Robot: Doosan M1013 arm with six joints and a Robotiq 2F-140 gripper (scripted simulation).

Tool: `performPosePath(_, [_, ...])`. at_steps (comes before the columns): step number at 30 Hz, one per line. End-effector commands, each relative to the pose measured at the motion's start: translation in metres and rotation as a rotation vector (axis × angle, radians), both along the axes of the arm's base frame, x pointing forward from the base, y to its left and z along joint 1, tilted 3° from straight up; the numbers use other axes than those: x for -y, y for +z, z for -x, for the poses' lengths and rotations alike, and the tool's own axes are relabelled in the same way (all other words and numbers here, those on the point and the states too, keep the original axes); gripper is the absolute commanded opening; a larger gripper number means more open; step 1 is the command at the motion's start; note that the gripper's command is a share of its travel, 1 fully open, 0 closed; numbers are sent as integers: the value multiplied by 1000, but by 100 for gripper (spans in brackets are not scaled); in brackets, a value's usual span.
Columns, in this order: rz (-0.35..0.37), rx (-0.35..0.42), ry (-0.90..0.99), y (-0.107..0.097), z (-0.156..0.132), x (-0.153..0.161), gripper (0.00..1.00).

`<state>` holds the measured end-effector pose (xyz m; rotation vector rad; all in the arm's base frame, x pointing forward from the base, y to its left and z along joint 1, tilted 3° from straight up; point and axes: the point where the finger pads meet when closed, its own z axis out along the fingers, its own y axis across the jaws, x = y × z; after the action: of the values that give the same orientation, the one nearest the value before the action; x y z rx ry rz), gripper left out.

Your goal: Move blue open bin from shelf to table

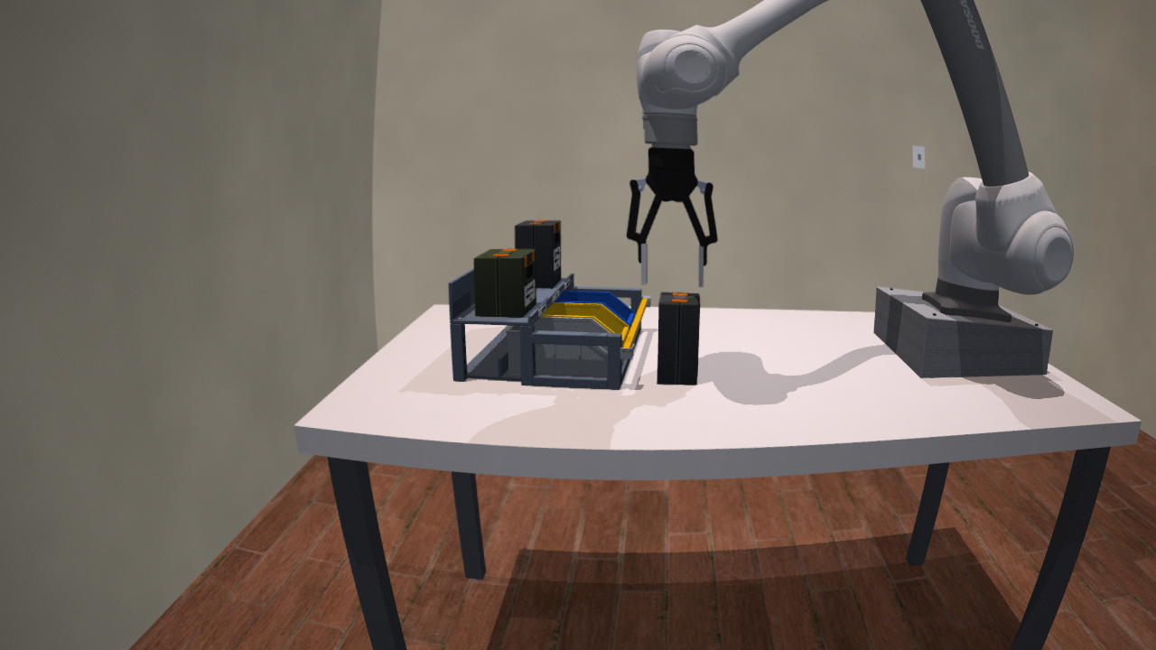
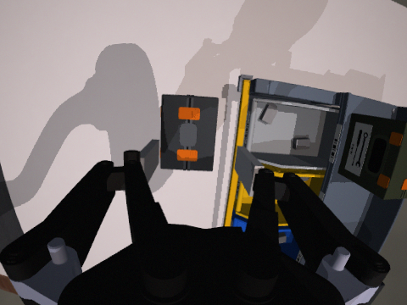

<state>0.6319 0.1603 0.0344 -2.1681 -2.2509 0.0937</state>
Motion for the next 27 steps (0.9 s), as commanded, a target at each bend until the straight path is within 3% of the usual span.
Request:
performPosePath(1, [0, 1, 4, 0, -17, 21, 57])
performPosePath(13, [0, 1, 4, 0, -17, 21, 57])
performPosePath(18, [0, 1, 4, 0, -51, 65, 57])
performPosePath(27, [0, 1, 4, 0, -51, 65, 57])
